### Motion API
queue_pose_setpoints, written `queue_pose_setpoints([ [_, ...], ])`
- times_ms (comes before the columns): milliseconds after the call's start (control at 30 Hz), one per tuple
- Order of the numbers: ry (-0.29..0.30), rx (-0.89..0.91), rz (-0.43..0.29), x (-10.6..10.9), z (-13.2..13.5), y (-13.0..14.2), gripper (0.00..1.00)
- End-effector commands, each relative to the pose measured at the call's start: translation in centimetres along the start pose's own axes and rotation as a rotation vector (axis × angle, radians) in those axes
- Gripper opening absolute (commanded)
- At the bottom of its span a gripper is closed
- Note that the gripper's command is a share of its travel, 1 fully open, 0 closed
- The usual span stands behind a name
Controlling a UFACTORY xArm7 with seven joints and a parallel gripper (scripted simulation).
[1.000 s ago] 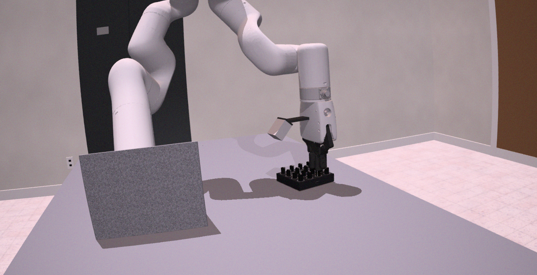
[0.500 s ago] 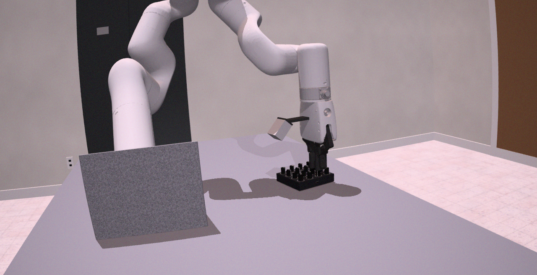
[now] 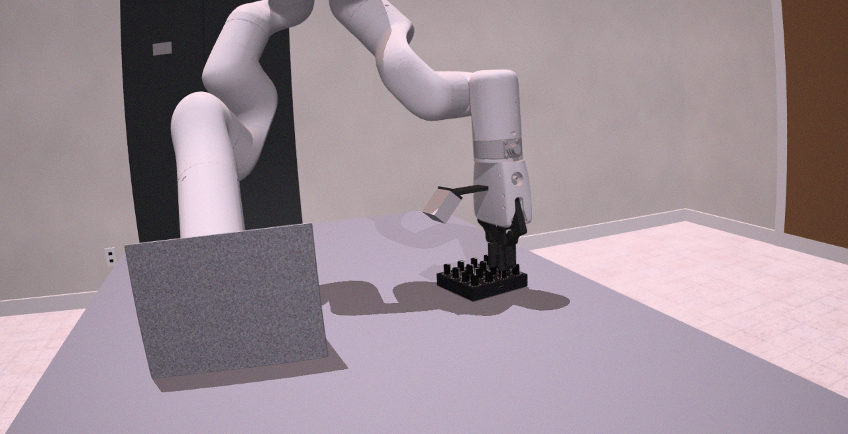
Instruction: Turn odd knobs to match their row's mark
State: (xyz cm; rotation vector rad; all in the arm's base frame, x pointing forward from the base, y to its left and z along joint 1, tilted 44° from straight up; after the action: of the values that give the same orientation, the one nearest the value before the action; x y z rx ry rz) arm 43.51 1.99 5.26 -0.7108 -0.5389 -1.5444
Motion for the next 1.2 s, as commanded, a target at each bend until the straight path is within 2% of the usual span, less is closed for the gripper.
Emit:
queue_pose_setpoints([
  [0,-0.001,-0.001,-0.004,0.07,-0.07,0.12,0.19],
  [467,-0.001,-0.001,-0.004,-0.78,-0.07,0.12,0.19],
  [1167,-0.001,-0.001,-0.004,-0.82,-0.07,0.12,0.19],
])
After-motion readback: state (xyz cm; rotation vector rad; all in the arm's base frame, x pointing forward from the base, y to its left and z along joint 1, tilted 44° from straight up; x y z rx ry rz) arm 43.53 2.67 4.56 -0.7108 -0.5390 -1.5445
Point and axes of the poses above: the point where the finger pads meet when closed, its own x axis back along the fingers, its own z axis across the jaws, y = z × x, the point moved 6 cm from there along x, back along the fingers, and after that the axes turned 14 degrees about -x, right-handed, at the moved point
